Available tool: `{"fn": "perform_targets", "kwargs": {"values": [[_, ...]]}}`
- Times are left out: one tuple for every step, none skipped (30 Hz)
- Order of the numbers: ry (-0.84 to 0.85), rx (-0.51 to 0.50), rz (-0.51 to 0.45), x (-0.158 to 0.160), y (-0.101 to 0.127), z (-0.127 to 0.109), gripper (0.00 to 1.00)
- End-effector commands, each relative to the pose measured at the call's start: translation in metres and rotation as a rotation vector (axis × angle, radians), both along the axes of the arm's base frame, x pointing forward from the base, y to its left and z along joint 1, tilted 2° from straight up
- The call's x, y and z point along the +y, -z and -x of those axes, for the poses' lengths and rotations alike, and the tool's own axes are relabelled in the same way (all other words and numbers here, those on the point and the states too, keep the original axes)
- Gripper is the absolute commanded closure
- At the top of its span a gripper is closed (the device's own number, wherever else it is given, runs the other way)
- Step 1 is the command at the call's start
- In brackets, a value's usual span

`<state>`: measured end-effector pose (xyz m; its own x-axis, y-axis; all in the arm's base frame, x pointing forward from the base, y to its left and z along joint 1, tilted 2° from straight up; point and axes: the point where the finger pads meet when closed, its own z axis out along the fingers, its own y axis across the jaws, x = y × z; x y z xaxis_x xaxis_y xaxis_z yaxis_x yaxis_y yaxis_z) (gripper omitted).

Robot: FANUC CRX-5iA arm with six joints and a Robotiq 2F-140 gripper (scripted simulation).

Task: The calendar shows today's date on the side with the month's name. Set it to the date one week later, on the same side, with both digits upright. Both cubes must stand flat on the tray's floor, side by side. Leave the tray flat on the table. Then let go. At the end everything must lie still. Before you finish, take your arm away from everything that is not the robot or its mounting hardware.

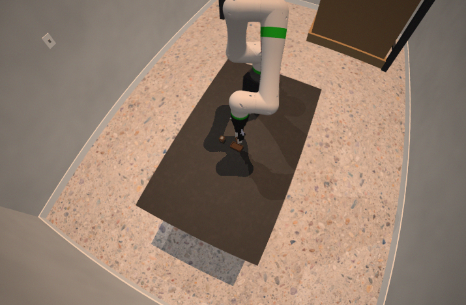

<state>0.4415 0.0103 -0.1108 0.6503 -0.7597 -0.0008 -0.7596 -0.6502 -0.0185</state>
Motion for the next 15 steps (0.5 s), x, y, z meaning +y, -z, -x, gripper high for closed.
{"fn": "perform_targets", "kwargs": {"values": [[-0.1, 0.004, -0.015, 0.004, 0.0, -0.001, 0.83], [-0.111, 0.004, -0.015, 0.004, 0.0, -0.001, 0.83], [-0.218, 0.001, -0.014, 0.008, 0.0, -0.002, 0.83], [-0.256, 0.001, -0.013, 0.01, 0.0, -0.002, 0.83], [-0.284, 0.0, -0.013, 0.011, 0.0, -0.002, 0.83], [-0.318, -0.001, -0.013, 0.012, 0.0, -0.003, 0.83], [-0.328, -0.001, -0.013, 0.013, 0.0, -0.003, 0.83], [-0.393, -0.002, -0.012, 0.015, 0.001, -0.003, 0.83], [-0.429, -0.003, -0.011, 0.017, 0.001, -0.004, 0.83], [-0.441, -0.003, -0.011, 0.017, 0.001, -0.004, 0.83], [-0.501, -0.005, -0.011, 0.019, 0.001, -0.004, 0.83], [-0.538, -0.005, -0.01, 0.021, 0.001, -0.004, 0.83], [-0.555, -0.006, -0.01, 0.022, 0.001, -0.004, 0.83], [-0.611, -0.007, -0.009, 0.024, 0.001, -0.005, 0.83], [-0.647, -0.008, -0.009, 0.025, 0.001, -0.005, 0.83]]}}
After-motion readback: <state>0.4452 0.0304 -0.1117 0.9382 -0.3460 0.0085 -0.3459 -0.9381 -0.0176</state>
